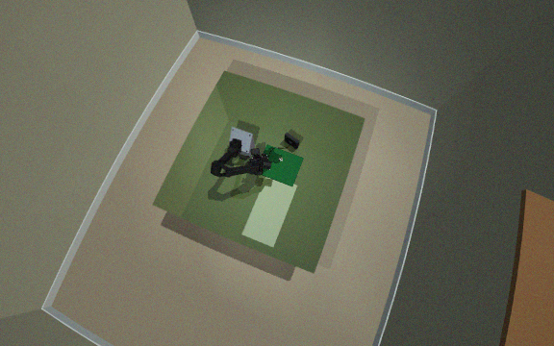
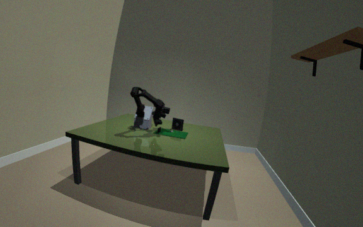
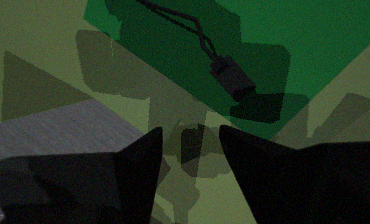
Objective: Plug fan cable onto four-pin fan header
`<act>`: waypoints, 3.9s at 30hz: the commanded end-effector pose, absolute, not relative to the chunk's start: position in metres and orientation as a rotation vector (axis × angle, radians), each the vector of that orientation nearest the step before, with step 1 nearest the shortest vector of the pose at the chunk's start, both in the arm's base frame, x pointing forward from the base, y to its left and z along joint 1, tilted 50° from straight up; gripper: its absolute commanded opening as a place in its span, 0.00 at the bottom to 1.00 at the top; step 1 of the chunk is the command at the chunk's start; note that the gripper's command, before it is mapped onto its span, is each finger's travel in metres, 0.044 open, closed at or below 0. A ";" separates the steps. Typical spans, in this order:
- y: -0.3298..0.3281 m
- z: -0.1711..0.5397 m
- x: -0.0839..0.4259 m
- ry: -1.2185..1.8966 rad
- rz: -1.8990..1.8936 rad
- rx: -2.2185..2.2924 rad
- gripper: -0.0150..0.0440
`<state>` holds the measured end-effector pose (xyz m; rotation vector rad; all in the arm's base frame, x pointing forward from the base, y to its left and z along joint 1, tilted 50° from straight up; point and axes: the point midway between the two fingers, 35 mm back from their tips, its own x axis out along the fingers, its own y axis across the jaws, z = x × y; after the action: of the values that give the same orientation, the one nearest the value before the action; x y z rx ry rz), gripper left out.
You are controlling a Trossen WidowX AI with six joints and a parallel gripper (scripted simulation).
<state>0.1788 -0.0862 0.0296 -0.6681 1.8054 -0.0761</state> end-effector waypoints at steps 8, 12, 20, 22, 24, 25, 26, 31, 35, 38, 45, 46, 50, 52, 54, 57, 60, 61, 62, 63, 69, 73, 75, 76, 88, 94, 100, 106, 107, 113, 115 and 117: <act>-0.083 0.049 0.199 1.746 -0.296 -0.830 0.60; -0.080 0.056 0.206 1.704 -0.366 -0.887 0.60; -0.078 0.058 0.208 1.690 -0.384 -0.910 0.60; -0.078 0.058 0.208 1.690 -0.384 -0.910 0.69; -0.078 0.059 0.208 1.682 -0.404 -0.900 0.78; -0.077 0.059 0.209 1.668 -0.437 -0.870 0.82; -0.075 0.060 0.210 1.642 -0.490 -0.819 0.87; -0.062 0.066 0.214 1.462 -0.802 -0.506 1.00; -0.052 0.071 0.216 1.289 -1.024 -0.251 1.00; -0.045 0.075 0.218 1.142 -1.174 -0.059 1.00; -0.031 0.082 0.220 0.911 -1.360 0.209 1.00; -0.030 0.083 0.220 0.882 -1.380 0.241 1.00; -0.025 0.085 0.220 0.764 -1.455 0.367 1.00; -0.023 0.086 0.221 0.703 -1.490 0.430 1.00; -0.020 0.088 0.221 0.642 -1.522 0.489 1.00; -0.016 0.090 0.221 0.545 -1.568 0.585 1.00; -0.013 0.092 0.221 0.444 -1.611 0.680 1.00; -0.012 0.092 0.221 0.409 -1.624 0.712 1.00; -0.011 0.093 0.221 0.374 -1.637 0.745 1.00; -0.011 0.093 0.221 0.338 -1.650 0.778 1.00; -0.010 0.094 0.221 0.321 -1.655 0.793 1.00; -0.010 0.094 0.221 0.321 -1.655 0.793 1.00; -0.010 0.094 0.221 0.321 -1.655 0.793 1.00; -0.010 0.094 0.221 0.321 -1.655 0.793 1.00; -0.021 0.083 0.223 0.326 -1.653 0.798 1.00; -0.079 0.035 0.218 0.321 -1.653 0.796 1.00; -0.087 0.029 0.215 0.316 -1.655 0.792 1.00; -0.087 0.029 0.216 0.317 -1.655 0.792 1.00; -0.088 0.028 0.216 0.317 -1.655 0.792 1.00; -0.094 0.022 0.216 0.318 -1.654 0.794 1.00; -0.097 0.020 0.216 0.319 -1.654 0.794 1.00; -0.099 0.017 0.216 0.319 -1.654 0.794 1.00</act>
<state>0.2176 -0.0944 0.0217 0.8061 0.3155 -1.6541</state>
